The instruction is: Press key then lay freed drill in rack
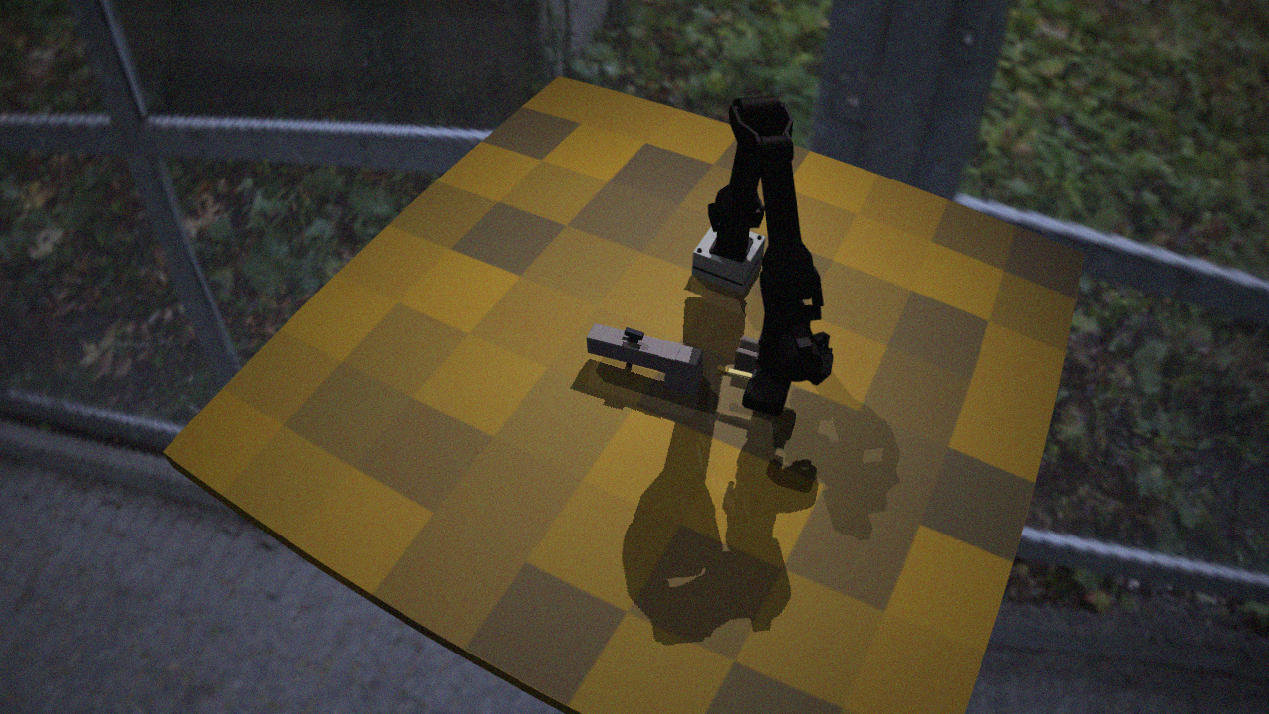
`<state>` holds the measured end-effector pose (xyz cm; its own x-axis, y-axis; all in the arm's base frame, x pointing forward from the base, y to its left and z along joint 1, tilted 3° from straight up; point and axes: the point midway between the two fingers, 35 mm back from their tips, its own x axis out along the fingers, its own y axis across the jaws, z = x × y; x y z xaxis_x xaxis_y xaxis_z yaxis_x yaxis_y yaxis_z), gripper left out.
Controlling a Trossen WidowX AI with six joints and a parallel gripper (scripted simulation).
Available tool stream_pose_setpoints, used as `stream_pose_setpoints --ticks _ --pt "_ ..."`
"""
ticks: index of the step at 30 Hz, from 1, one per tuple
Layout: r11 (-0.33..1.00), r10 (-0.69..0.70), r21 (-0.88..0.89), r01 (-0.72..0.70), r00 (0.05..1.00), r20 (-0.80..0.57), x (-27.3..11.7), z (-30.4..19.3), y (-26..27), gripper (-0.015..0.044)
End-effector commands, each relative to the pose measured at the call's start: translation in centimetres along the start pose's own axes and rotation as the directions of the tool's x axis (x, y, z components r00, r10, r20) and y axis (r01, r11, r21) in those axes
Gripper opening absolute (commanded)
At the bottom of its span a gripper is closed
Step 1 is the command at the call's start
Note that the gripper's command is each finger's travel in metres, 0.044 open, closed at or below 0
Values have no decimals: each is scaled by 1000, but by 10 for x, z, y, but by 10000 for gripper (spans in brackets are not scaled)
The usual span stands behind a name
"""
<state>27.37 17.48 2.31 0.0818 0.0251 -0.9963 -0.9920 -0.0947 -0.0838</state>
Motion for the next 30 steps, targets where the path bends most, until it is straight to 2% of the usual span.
stream_pose_setpoints --ticks 1,30 --pt "1000 -2 7 2 1000 -7 -3 0 0 0" --pt "1000 -1 7 1 1000 -6 -16 2 4 0"
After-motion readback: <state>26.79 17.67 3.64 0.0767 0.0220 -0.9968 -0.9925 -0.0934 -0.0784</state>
